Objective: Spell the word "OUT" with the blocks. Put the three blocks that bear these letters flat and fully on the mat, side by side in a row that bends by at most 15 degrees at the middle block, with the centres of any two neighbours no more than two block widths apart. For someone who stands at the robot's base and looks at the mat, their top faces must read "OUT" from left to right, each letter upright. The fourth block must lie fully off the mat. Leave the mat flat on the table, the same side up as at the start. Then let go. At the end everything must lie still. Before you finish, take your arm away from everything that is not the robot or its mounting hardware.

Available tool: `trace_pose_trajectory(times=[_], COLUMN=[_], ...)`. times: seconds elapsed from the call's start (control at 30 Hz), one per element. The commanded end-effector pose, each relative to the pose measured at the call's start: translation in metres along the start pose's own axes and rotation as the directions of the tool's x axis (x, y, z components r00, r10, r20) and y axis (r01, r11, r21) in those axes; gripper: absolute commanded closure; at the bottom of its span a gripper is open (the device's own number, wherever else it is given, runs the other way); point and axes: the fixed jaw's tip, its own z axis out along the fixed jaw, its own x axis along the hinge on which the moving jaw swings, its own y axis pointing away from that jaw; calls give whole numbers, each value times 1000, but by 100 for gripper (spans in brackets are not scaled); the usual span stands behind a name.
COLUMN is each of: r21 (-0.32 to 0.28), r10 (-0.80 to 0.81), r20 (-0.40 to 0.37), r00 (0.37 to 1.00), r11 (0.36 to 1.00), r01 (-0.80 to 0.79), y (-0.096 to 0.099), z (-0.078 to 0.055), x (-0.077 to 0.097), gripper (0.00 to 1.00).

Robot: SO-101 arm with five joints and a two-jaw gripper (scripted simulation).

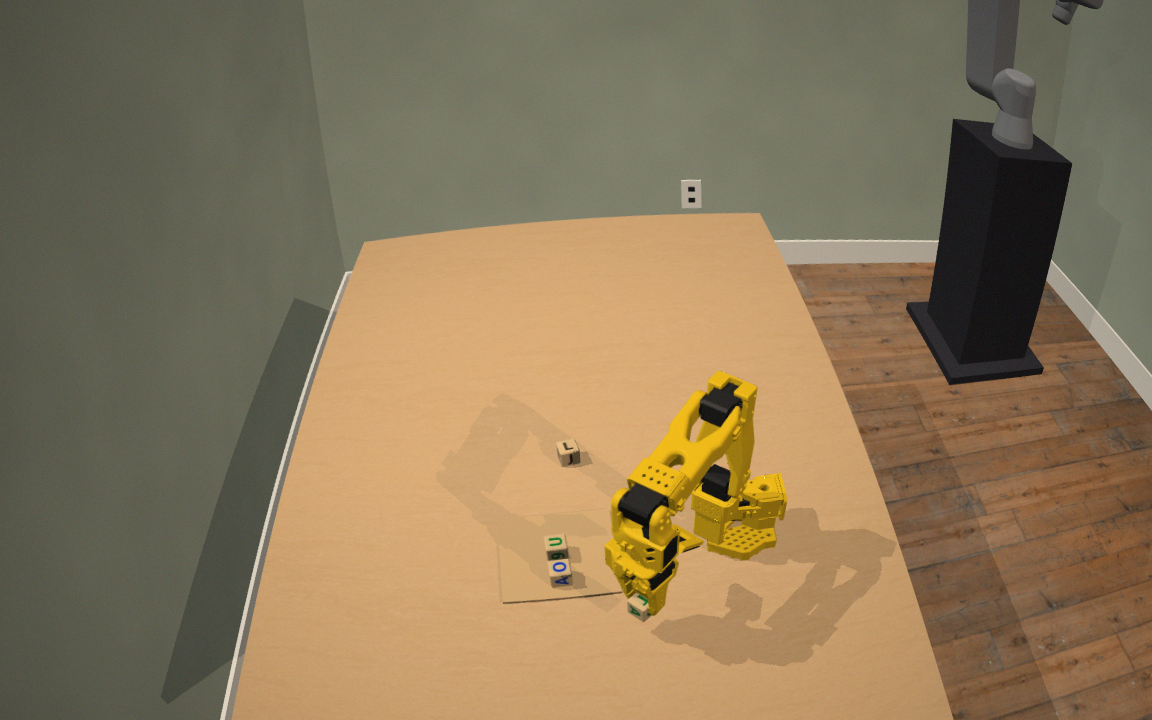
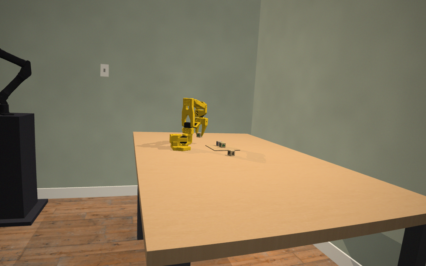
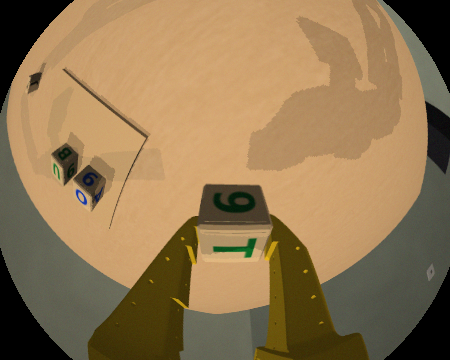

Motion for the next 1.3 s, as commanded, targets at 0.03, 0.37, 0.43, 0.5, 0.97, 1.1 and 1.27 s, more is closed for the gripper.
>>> trace_pose_trajectory(times=[0.03, 0.37, 0.43, 0.5, 0.97, 1.1, 1.27], r21=[9, 10, 10, 11, 27, 35, 47], r10=[0, 2, 11, 29, 401, 599, 827], r20=[-70, -70, -70, -69, -65, -60, -51], r00=[998, 998, 998, 997, 914, 798, 560], r11=[1000, 1000, 1000, 1000, 916, 800, 562], r01=[1, -2, -10, -29, -401, -598, -825], y=[-1, -1, 0, 1, 32, 51, 78], z=[-21, -23, -23, -23, -22, -22, -21], x=[5, 5, 5, 5, 8, 7, 3], gripper=[100, 100, 100, 100, 100, 100, 100])
